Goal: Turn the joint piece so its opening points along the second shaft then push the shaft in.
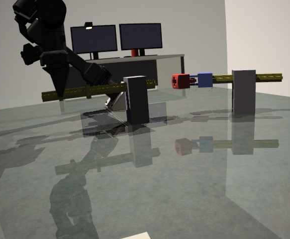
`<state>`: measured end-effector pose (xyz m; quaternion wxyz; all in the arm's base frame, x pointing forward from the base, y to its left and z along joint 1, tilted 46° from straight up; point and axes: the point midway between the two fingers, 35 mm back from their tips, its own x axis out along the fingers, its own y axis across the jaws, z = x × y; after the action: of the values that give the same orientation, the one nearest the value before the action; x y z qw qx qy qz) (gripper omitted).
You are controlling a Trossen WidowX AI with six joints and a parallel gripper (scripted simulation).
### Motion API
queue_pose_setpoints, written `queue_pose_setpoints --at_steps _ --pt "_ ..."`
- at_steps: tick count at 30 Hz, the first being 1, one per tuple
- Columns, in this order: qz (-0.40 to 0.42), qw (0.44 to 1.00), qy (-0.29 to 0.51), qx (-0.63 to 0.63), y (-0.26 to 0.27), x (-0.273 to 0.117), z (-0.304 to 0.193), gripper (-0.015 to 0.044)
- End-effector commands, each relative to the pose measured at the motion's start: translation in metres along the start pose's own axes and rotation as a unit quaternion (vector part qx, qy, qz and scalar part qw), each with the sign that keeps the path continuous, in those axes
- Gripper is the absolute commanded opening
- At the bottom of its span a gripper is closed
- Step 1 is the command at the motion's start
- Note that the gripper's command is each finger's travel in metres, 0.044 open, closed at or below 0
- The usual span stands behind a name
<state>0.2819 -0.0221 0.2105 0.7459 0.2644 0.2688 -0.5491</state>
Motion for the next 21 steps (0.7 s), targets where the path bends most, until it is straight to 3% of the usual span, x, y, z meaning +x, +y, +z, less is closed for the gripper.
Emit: queue_pose_setpoints --at_steps 1,17,21 --pt "-0.003 1.0 -0.004 0.001 -0.001 0.006 -0.001 0.044" --pt "-0.002 1.0 -0.005 0.001 -0.002 0.029 0.0 0.044" --pt "-0.002 1.0 -0.005 0.001 -0.002 0.029 0.0 0.0335"
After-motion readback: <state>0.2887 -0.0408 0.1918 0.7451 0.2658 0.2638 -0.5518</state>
